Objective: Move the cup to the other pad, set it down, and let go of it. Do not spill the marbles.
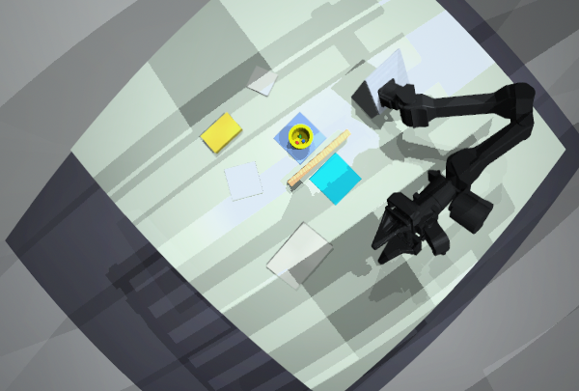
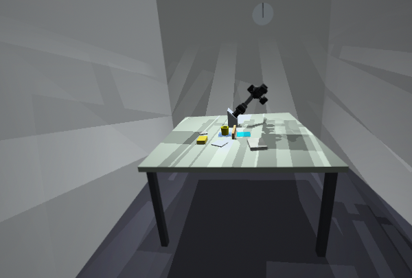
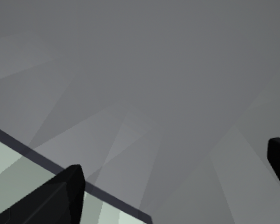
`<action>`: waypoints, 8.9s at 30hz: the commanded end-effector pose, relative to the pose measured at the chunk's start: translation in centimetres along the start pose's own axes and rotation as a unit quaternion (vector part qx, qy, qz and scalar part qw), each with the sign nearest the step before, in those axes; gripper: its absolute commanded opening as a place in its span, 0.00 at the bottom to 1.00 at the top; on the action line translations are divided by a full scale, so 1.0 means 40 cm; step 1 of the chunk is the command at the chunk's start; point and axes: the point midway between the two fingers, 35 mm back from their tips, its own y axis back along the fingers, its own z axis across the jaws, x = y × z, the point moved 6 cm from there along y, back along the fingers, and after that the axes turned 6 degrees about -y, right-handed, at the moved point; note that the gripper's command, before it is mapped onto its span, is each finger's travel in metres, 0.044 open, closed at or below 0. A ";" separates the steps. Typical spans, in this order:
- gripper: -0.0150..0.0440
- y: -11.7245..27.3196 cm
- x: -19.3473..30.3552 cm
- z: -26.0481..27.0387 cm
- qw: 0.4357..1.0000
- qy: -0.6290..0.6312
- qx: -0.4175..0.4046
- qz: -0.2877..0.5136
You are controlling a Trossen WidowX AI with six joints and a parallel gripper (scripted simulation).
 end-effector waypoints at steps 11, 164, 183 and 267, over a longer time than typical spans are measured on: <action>0.54 -0.124 0.328 -0.132 0.907 0.219 -0.086 0.351; 0.25 0.035 0.655 -0.235 0.669 0.061 -0.523 0.524; 0.25 0.036 0.583 -0.157 0.669 0.060 -0.524 0.523; 0.25 0.067 0.556 0.104 0.669 0.058 -0.526 0.522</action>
